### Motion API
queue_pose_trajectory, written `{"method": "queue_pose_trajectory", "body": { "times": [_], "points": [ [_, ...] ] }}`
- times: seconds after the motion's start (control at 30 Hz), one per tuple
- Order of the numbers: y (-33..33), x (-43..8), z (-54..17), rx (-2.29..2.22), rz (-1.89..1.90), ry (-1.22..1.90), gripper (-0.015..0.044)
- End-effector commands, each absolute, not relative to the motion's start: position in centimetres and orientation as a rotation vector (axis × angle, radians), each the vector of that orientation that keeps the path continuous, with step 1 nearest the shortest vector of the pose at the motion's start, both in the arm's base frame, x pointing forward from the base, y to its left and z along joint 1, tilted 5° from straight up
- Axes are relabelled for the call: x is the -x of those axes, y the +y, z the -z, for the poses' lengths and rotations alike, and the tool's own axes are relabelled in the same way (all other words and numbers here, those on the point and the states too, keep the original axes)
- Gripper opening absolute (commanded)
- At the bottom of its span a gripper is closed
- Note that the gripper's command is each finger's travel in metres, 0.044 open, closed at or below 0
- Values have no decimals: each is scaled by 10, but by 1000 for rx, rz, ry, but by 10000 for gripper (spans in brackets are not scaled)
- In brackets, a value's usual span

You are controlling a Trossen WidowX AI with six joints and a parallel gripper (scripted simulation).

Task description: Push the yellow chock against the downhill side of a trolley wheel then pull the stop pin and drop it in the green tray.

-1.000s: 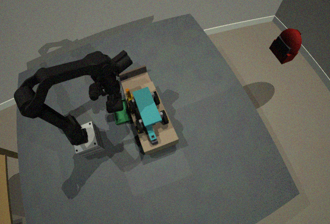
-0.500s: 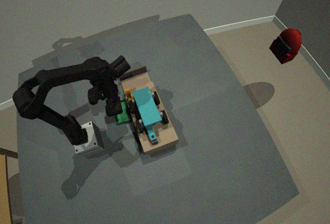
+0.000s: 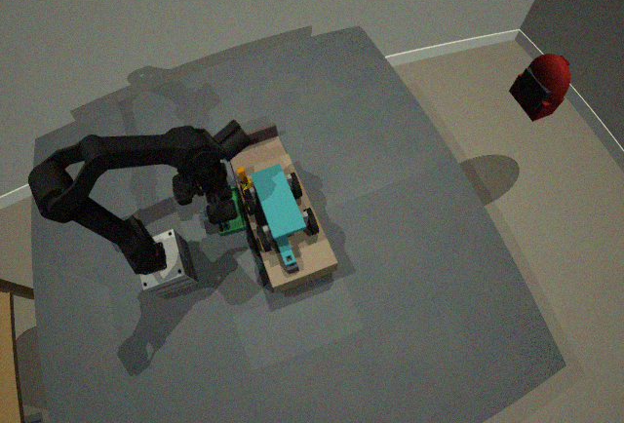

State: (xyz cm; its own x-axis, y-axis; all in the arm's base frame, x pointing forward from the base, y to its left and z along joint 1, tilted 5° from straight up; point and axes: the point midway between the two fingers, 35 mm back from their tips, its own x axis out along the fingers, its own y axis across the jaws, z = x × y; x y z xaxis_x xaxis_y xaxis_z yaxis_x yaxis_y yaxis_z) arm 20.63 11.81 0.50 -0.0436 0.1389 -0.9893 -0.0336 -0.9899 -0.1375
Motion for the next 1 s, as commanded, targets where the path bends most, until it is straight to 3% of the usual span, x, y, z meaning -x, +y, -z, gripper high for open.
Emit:
{"method": "queue_pose_trajectory", "body": {
  "times": [0.0,0.33,0.57,0.97],
  "points": [
    [124,-203,8,2069,-2191,-122,0],
    [132,-200,26,2068,-2190,-123,0],
    [128,-201,25,2068,-2191,-122,184],
    [122,-201,27,2069,-2191,-122,190]
  ]
}}
